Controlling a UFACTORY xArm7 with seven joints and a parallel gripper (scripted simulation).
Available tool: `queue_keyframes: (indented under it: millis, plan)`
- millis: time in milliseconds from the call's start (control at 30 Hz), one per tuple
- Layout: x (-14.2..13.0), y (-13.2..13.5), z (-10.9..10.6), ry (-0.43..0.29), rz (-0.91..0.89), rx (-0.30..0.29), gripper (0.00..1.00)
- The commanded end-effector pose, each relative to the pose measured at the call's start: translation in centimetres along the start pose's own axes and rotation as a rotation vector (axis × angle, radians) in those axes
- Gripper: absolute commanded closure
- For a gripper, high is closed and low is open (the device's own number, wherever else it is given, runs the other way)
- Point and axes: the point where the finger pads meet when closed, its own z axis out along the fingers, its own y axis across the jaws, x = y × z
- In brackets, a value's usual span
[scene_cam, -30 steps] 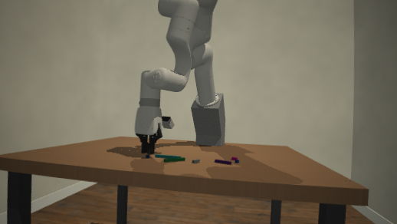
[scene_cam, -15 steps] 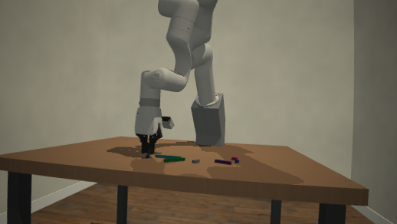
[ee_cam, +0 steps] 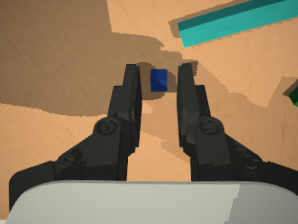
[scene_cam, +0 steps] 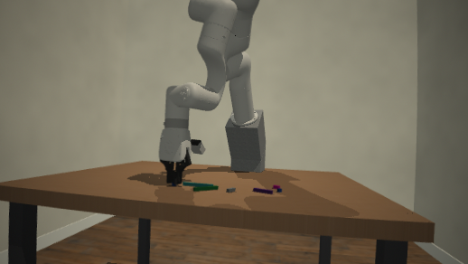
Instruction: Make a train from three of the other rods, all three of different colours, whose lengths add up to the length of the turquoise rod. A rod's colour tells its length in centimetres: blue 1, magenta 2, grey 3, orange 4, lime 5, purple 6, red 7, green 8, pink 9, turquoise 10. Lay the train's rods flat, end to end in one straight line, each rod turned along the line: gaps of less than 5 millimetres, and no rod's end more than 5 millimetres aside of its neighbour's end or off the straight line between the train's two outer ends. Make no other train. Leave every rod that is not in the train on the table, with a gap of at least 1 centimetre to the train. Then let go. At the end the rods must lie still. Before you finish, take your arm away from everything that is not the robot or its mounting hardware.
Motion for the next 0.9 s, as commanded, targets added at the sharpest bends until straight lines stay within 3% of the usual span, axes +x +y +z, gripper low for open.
queue_keyframes:
  millis: [0, 867]
  plan:
    - [-0.08, -0.05, 0.25, -0.002, 0.001, 0.0, 0.76]
    - [-0.08, -0.05, 0.56, -0.002, 0.001, 0.001, 0.76]
